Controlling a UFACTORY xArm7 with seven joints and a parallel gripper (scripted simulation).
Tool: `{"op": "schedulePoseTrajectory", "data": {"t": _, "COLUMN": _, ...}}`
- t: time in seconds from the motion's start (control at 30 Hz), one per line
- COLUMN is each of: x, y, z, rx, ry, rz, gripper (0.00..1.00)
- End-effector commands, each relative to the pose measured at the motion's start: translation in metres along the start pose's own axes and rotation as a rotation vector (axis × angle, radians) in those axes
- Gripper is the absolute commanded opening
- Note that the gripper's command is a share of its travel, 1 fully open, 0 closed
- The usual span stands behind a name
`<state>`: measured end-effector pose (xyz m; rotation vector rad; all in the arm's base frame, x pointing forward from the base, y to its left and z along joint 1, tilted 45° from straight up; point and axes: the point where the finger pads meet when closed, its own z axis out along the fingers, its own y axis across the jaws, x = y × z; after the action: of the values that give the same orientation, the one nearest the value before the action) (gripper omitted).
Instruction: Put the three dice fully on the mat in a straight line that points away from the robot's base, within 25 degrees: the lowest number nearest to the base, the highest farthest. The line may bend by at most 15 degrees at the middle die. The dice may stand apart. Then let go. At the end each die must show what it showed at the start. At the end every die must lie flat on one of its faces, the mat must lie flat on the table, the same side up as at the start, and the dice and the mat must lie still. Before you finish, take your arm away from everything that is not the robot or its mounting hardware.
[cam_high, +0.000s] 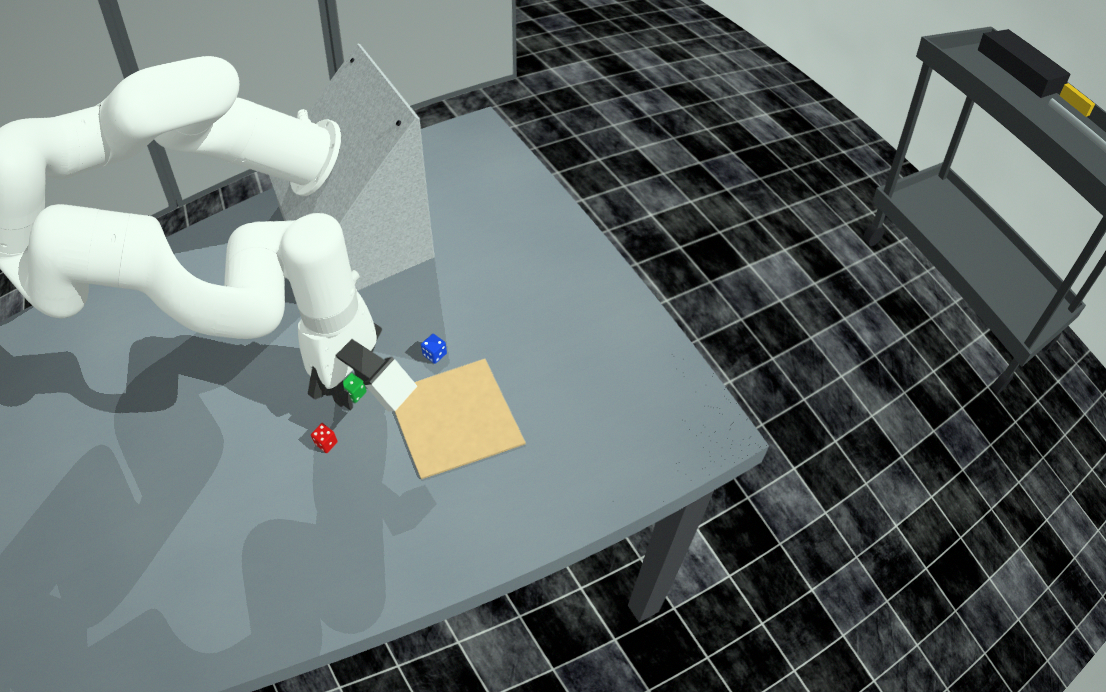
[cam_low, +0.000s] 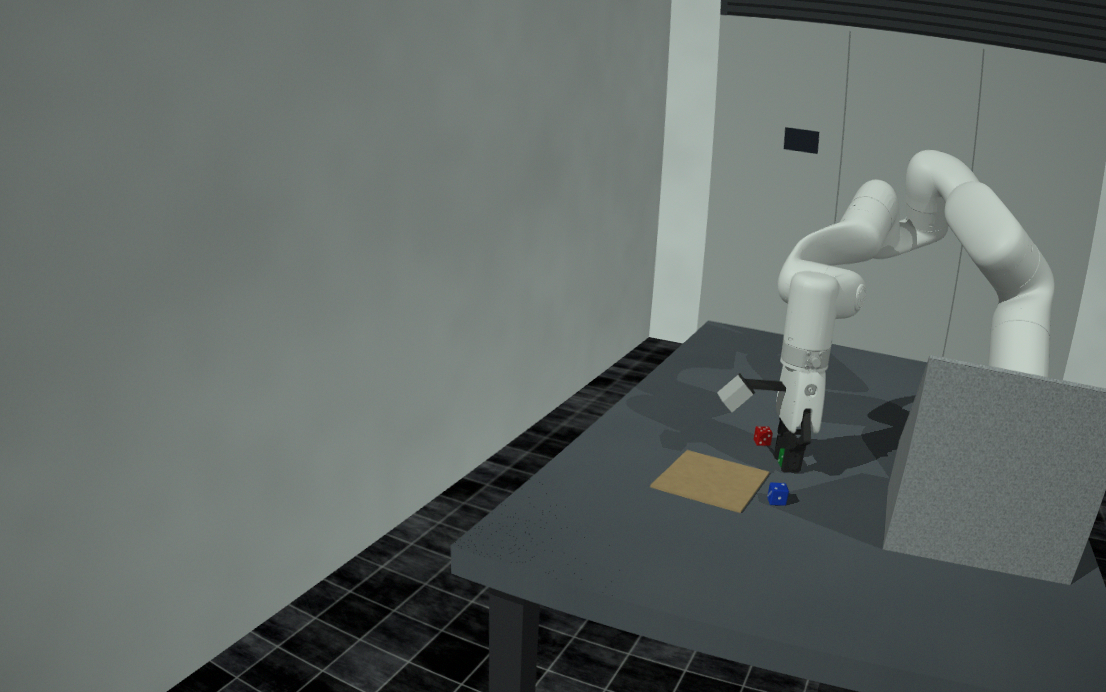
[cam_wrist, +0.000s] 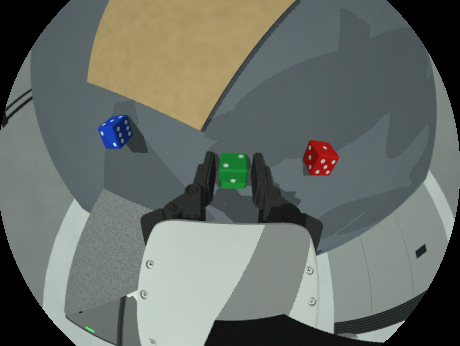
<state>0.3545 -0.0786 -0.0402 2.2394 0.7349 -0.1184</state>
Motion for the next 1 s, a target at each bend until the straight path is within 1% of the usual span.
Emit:
{"op": "schedulePoseTrajectory", "data": {"t": 0.0, "x": 0.0013, "y": 0.0, "z": -0.0012, "rx": -0.001, "ry": 0.004, "rz": -0.001, "gripper": 0.42}}
{"op": "schedulePoseTrajectory", "data": {"t": 0.73, "x": 0.0013, "y": 0.0, "z": -0.0012, "rx": -0.001, "ry": 0.004, "rz": -0.001, "gripper": 0.42}}
{"op": "schedulePoseTrajectory", "data": {"t": 0.77, "x": 0.0013, "y": 0.0, "z": -0.0012, "rx": -0.001, "ry": 0.004, "rz": -0.001, "gripper": 0.21}}
{"op": "schedulePoseTrajectory", "data": {"t": 0.97, "x": 0.0013, "y": 0.0, "z": -0.0012, "rx": -0.001, "ry": 0.004, "rz": -0.001, "gripper": 0.21}}
